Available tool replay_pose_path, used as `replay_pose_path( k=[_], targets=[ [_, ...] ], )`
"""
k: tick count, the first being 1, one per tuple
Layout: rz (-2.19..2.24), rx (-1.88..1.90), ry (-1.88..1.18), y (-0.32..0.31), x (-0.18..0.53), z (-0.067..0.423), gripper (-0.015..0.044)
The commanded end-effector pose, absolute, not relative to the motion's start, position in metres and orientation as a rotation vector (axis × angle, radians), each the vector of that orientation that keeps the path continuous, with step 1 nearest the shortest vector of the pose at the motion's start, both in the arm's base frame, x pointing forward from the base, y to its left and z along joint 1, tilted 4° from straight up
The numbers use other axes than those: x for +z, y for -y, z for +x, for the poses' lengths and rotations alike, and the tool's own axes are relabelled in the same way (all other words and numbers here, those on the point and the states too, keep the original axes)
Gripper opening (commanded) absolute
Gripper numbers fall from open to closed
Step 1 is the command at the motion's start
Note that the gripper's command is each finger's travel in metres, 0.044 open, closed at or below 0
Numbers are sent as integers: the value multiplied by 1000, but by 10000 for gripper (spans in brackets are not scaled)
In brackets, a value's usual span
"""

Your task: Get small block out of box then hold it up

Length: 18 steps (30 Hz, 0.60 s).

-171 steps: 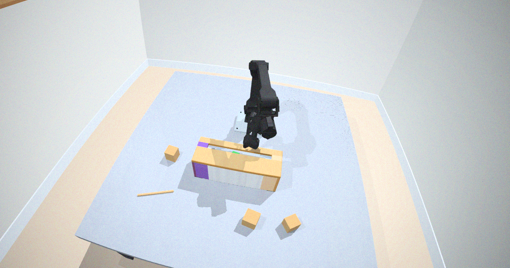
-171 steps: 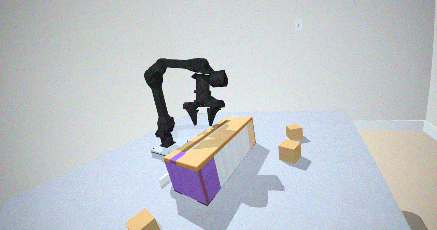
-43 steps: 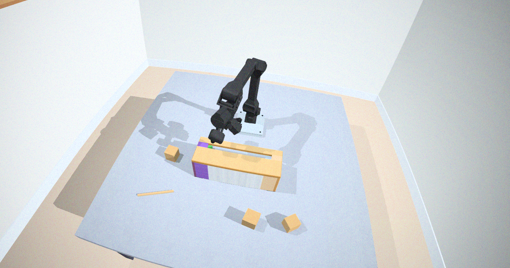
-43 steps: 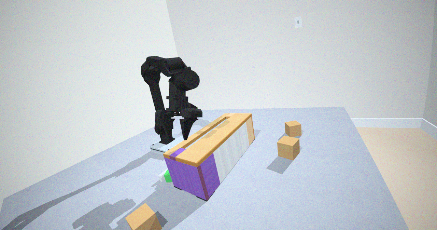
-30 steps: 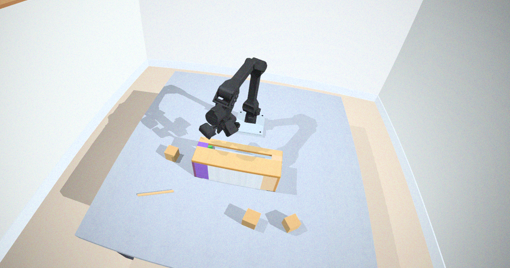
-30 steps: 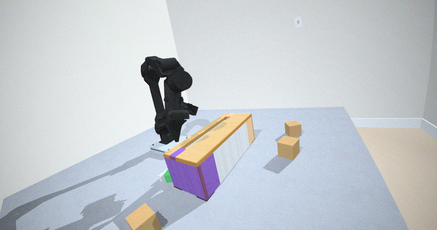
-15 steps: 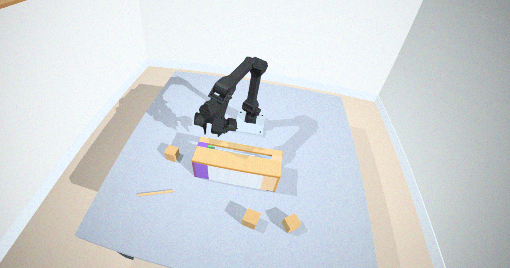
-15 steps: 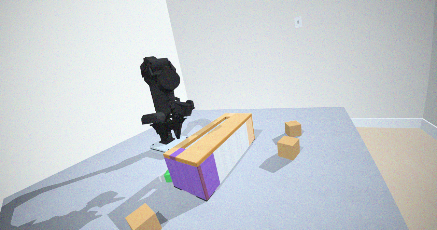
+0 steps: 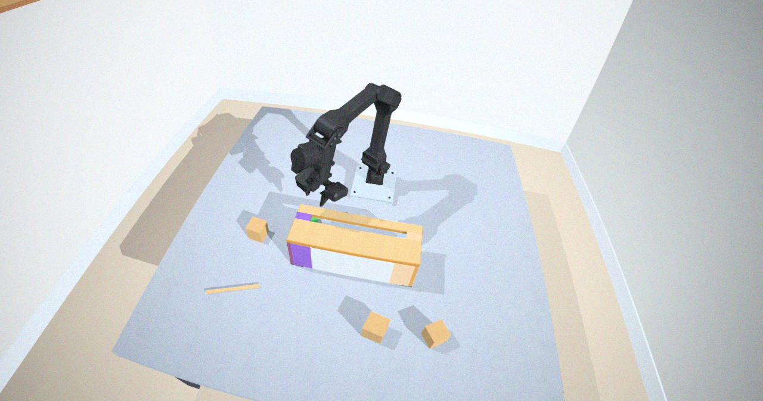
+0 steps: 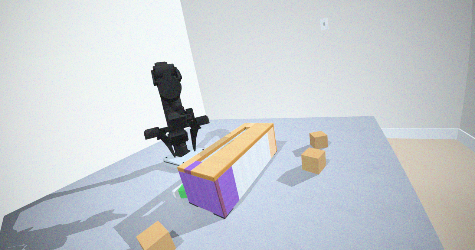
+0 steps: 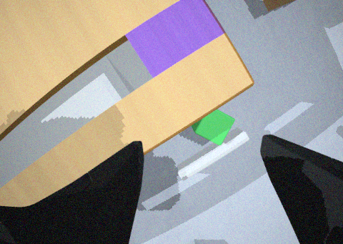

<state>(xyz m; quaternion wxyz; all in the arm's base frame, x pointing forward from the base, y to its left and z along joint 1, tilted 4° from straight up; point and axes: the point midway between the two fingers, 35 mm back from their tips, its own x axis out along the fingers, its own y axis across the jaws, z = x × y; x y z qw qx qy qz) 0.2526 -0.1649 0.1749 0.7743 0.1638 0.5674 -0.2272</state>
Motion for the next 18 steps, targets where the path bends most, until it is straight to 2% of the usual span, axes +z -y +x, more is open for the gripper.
replay_pose_path(
  k=[1,18],
  targets=[
    [1228,-951,-890,173,181,241,285],
    [2027,-1323,-465,182,183,232,285]
  ],
)
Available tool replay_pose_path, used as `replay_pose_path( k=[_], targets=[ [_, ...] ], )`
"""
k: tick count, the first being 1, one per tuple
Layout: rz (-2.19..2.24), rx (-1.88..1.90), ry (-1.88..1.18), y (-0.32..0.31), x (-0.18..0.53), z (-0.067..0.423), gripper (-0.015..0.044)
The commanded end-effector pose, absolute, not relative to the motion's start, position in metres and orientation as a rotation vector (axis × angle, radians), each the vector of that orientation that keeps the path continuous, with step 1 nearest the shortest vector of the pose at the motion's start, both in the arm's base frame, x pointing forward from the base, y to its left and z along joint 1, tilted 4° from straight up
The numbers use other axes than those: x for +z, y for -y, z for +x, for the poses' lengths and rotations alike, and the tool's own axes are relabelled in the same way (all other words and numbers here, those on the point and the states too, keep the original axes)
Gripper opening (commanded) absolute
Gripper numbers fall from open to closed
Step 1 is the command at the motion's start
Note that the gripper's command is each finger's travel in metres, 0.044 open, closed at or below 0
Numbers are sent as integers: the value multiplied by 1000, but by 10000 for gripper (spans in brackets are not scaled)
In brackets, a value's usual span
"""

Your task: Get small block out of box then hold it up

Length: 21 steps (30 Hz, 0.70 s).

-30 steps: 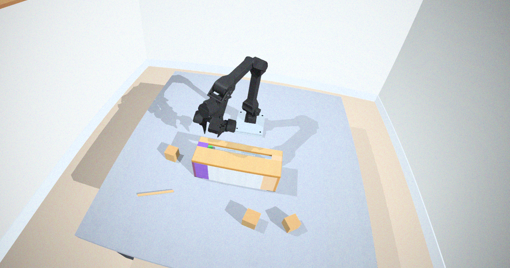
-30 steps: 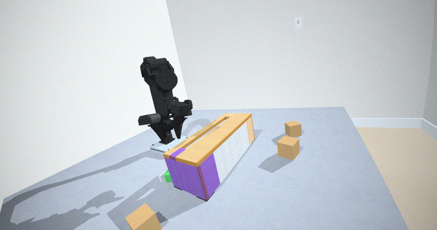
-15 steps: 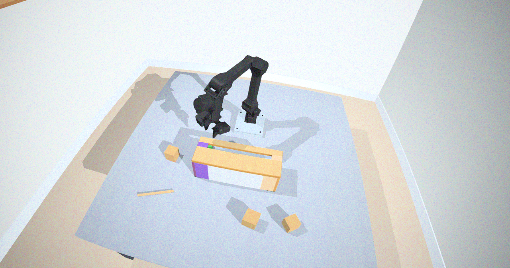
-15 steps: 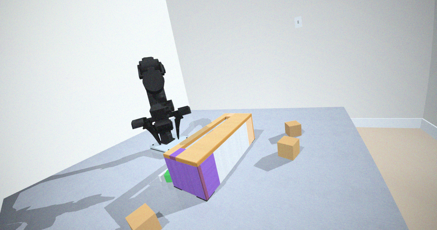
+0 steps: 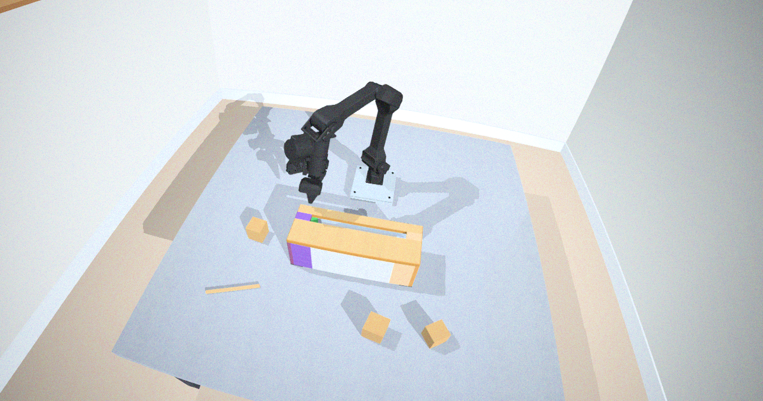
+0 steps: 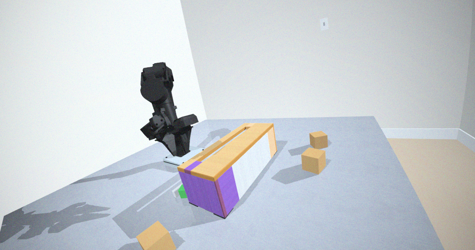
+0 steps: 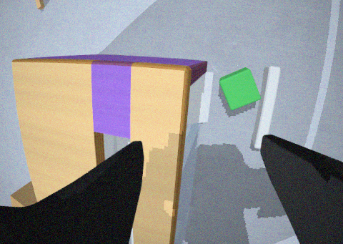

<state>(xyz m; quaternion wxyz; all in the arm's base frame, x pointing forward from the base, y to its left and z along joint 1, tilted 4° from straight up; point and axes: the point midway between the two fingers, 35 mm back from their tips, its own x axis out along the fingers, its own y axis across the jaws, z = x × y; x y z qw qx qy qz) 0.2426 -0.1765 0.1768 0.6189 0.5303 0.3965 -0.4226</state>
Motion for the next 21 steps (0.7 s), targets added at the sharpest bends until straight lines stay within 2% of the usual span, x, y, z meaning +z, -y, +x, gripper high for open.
replay_pose_path(
  k=[1,15,21],
  targets=[
    [2079,-1340,-433,183,183,231,285],
    [2684,-1589,46,189,186,224,285],
    [2706,-1598,68,189,186,224,285]
  ],
)
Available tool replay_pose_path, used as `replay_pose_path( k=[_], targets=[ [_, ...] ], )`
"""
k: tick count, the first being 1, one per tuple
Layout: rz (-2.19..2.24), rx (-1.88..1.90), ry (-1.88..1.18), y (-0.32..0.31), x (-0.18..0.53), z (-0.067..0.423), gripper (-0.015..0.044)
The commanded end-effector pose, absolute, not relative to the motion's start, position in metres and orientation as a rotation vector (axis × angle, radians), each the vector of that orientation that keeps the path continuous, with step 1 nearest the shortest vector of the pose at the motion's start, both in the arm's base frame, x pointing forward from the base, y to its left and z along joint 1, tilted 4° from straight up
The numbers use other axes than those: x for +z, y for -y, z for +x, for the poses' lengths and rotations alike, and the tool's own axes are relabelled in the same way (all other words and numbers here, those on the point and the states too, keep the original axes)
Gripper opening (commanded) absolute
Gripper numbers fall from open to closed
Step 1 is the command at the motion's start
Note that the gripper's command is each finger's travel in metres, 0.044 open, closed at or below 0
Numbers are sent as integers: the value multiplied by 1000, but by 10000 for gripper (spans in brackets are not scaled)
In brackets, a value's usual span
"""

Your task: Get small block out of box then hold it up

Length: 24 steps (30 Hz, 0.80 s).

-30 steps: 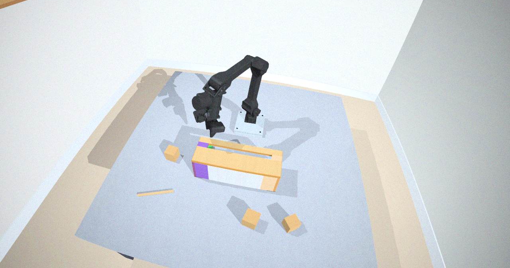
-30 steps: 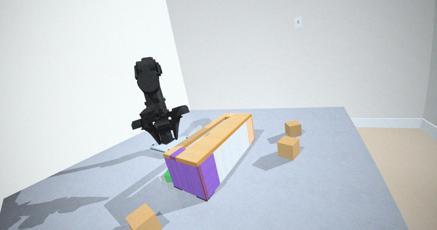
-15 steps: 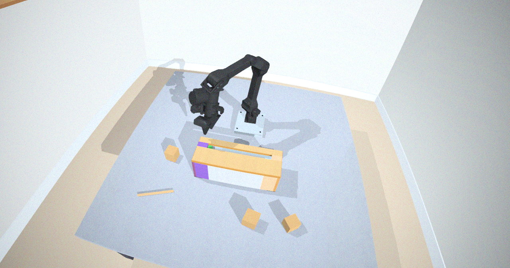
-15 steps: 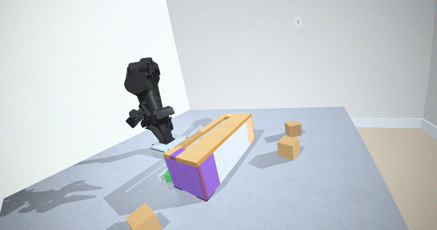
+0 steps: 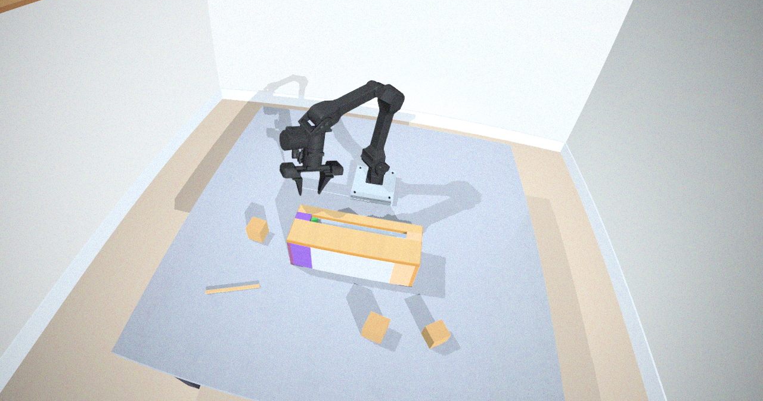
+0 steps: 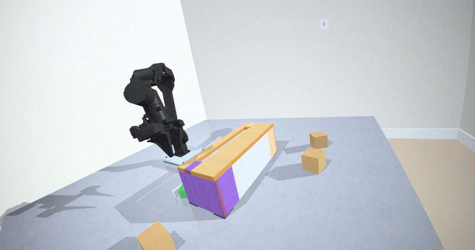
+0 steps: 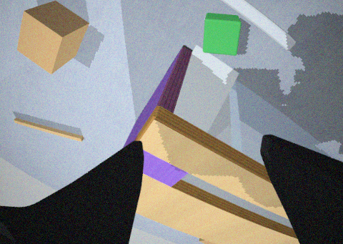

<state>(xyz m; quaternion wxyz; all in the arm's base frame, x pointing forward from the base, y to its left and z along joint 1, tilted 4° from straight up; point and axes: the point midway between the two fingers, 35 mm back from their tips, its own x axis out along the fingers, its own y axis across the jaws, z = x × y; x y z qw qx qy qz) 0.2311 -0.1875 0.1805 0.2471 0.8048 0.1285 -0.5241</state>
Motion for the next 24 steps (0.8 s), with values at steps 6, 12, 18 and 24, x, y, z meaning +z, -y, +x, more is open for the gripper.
replay_pose_path(
  k=[6,12,18,24],
  targets=[
    [2706,-1598,68,189,186,224,285],
    [2706,-1598,68,189,186,224,285],
    [2707,-1598,69,191,177,226,285],
    [2707,-1598,68,192,101,235,285]
  ],
)
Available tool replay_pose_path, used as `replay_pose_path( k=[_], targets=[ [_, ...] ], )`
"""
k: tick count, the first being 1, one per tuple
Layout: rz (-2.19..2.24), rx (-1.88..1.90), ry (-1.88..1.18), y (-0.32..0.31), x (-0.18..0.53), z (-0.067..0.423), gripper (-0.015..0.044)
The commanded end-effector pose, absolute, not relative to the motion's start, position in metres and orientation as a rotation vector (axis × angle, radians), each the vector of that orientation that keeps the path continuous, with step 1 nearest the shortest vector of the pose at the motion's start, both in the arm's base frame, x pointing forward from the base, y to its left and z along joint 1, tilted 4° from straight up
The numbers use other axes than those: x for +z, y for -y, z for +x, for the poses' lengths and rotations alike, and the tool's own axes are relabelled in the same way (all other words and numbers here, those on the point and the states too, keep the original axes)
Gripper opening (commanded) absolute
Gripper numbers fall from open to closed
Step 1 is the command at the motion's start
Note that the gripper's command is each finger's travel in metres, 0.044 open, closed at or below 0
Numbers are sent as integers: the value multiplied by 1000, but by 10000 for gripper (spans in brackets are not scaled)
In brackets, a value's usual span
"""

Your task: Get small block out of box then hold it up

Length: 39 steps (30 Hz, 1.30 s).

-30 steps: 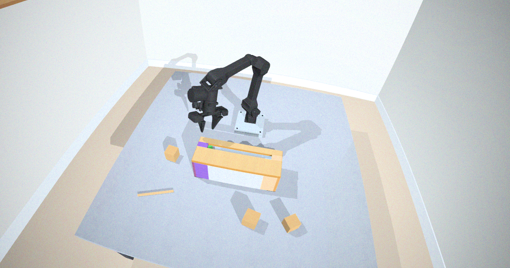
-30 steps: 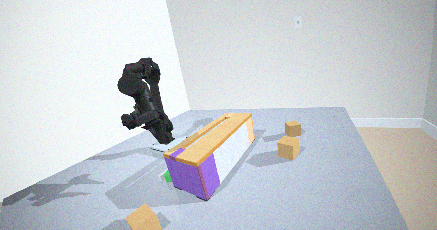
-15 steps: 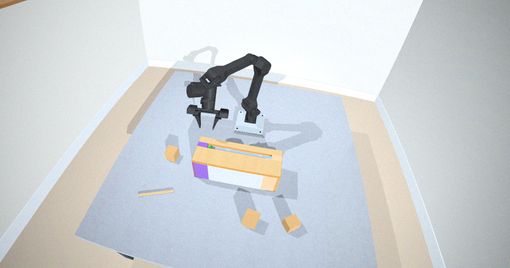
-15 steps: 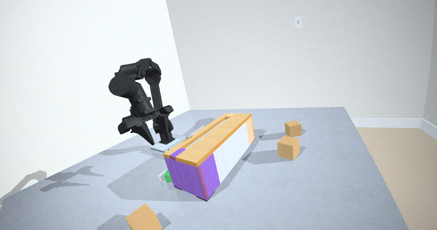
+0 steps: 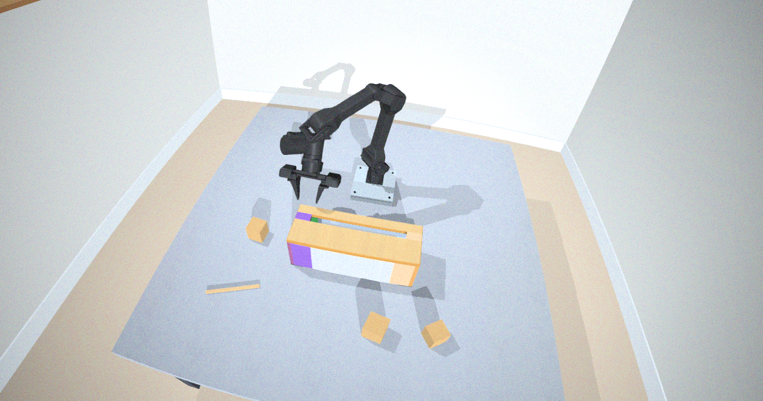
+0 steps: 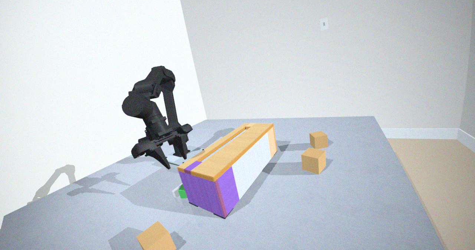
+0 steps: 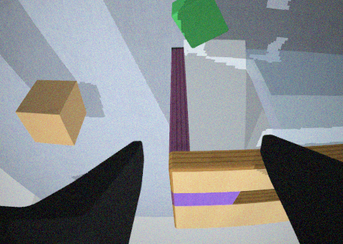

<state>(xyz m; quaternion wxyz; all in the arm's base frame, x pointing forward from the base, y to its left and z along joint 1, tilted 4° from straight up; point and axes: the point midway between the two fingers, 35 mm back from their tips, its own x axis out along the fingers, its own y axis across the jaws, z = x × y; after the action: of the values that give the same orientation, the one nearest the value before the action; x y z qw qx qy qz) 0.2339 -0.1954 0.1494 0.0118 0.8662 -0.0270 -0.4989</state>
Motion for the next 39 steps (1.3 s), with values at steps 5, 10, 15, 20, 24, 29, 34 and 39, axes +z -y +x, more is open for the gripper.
replay_pose_path(
  k=[5,10,15,20,24,29,34,39],
  targets=[
    [2707,-1598,68,190,92,235,285],
    [2707,-1598,68,191,90,236,285],
    [2707,-1598,68,192,82,237,285],
    [2707,-1598,68,192,73,238,285],
    [2707,-1598,68,193,67,238,285],
    [2708,-1598,68,193,59,239,285],
    [2708,-1598,68,193,51,239,285],
    [2708,-1598,68,193,43,239,285]
  ],
)
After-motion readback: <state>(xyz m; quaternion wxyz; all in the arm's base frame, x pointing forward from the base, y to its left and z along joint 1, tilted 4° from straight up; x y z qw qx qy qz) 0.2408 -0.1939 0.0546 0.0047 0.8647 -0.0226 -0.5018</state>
